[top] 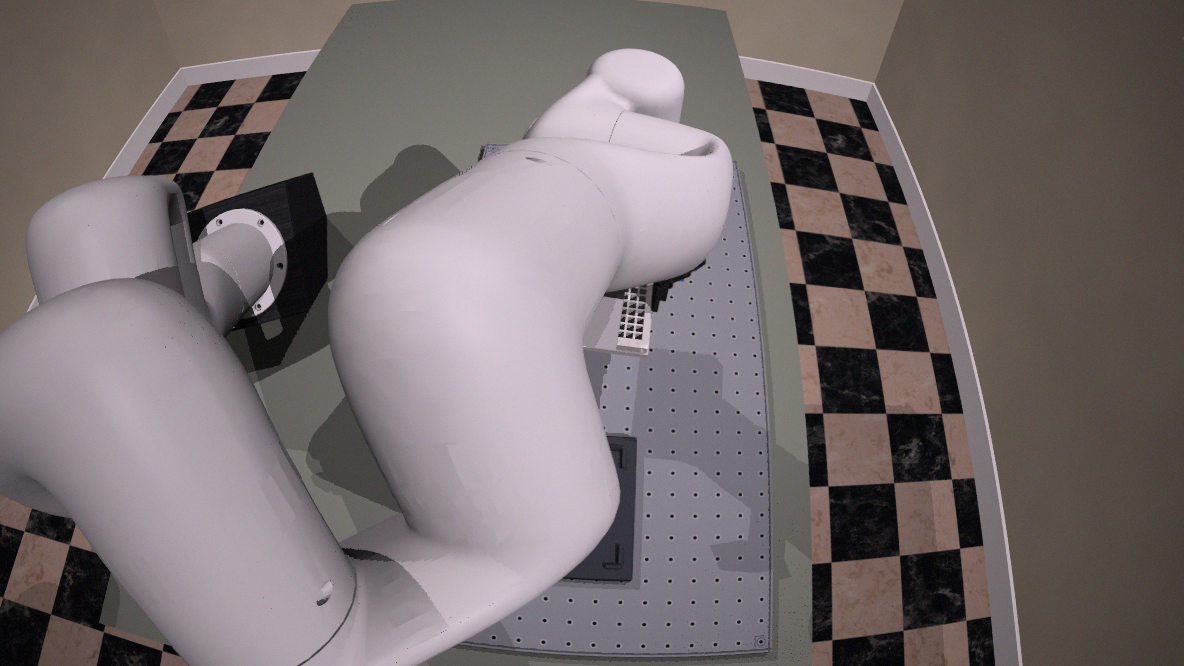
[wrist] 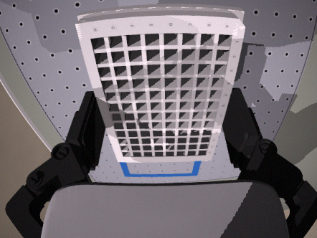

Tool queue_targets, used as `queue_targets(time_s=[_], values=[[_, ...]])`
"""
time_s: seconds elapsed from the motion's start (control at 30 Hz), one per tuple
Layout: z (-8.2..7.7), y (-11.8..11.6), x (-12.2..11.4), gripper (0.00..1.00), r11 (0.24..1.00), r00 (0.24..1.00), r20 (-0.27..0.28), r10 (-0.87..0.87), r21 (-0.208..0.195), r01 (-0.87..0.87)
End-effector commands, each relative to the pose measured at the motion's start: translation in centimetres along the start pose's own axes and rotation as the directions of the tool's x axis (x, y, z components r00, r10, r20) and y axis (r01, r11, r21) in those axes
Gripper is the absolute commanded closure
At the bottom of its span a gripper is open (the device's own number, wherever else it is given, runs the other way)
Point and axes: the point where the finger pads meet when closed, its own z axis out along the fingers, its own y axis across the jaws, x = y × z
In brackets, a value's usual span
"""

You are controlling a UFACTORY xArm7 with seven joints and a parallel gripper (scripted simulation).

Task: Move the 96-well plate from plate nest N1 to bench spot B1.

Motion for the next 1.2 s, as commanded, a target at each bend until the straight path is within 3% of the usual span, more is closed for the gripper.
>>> queue_targets(time_s=[0.0, 1.17], values=[[-0.1, -0.2, -1.7, 1.00, 1.000, 1.000, 0.002, 0.000, 0.003, 0.000], [0.2, -0.6, -12.0, 1.00, 1.000, 1.000, 0.003, 0.000, 0.003, 0.000]])
